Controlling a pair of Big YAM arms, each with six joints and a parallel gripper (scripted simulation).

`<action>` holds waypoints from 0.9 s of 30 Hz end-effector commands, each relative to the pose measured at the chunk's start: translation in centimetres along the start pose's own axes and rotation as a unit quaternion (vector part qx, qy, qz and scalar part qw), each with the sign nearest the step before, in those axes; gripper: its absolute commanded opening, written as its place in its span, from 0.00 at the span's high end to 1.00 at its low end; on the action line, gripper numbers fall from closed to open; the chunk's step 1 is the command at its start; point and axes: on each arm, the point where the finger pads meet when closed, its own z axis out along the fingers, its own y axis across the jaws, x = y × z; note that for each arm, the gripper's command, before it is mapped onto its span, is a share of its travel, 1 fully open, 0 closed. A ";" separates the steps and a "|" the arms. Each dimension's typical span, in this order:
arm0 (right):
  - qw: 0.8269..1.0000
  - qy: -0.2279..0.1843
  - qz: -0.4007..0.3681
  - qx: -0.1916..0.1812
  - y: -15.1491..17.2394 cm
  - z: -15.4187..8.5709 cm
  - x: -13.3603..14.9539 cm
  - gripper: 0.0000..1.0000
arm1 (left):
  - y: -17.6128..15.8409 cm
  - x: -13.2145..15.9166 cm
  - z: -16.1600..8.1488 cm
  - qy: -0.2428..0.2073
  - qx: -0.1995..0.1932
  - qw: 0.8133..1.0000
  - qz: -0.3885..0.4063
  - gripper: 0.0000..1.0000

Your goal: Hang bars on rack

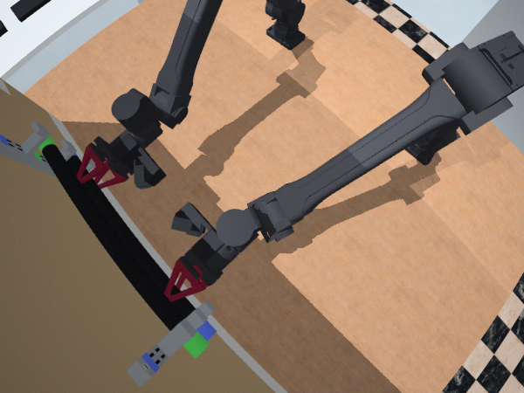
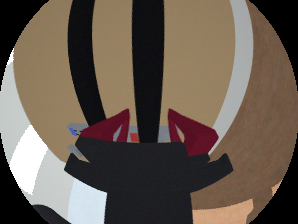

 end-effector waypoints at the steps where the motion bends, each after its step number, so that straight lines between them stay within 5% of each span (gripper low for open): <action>1: 1.000 0.005 0.015 0.019 -2.0 1.7 0.7 0.47 | 2.4 0.4 1.6 0.004 -0.019 1.000 -0.006 0.47; 27: 1.000 0.005 0.015 0.019 -2.0 1.7 0.7 0.78 | 2.4 0.4 1.7 0.005 -0.019 1.000 -0.006 0.78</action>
